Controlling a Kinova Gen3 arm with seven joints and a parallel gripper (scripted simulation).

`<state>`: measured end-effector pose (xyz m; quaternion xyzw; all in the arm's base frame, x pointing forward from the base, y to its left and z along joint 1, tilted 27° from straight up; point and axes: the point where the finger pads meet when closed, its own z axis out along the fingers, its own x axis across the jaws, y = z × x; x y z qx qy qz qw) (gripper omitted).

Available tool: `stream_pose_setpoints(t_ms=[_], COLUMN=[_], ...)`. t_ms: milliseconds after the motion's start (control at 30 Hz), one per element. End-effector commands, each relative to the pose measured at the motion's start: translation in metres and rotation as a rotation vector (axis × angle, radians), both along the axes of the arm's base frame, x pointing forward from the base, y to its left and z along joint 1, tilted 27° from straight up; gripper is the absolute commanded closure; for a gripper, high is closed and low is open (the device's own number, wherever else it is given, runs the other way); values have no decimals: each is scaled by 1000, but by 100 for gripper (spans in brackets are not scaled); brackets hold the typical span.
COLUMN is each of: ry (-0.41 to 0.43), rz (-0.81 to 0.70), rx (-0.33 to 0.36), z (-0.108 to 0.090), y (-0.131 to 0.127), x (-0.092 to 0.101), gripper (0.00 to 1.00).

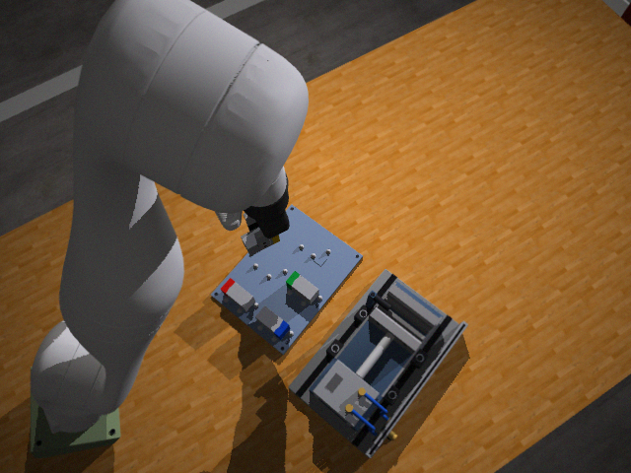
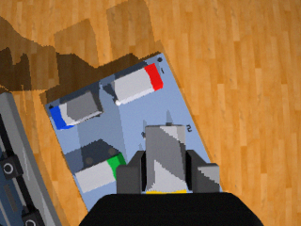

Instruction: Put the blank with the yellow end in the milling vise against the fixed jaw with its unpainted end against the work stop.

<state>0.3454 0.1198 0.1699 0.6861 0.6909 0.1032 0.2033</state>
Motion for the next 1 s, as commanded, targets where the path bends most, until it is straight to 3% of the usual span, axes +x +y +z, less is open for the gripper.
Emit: stream_pose_setpoints(t_ms=[0, 600, 967], ry=[-5, -25, -47], rz=[-12, -137, -287], rx=[8, 67, 138], z=[1, 1, 1], y=[1, 1, 0], x=[0, 0, 0], gripper=[100, 100, 100])
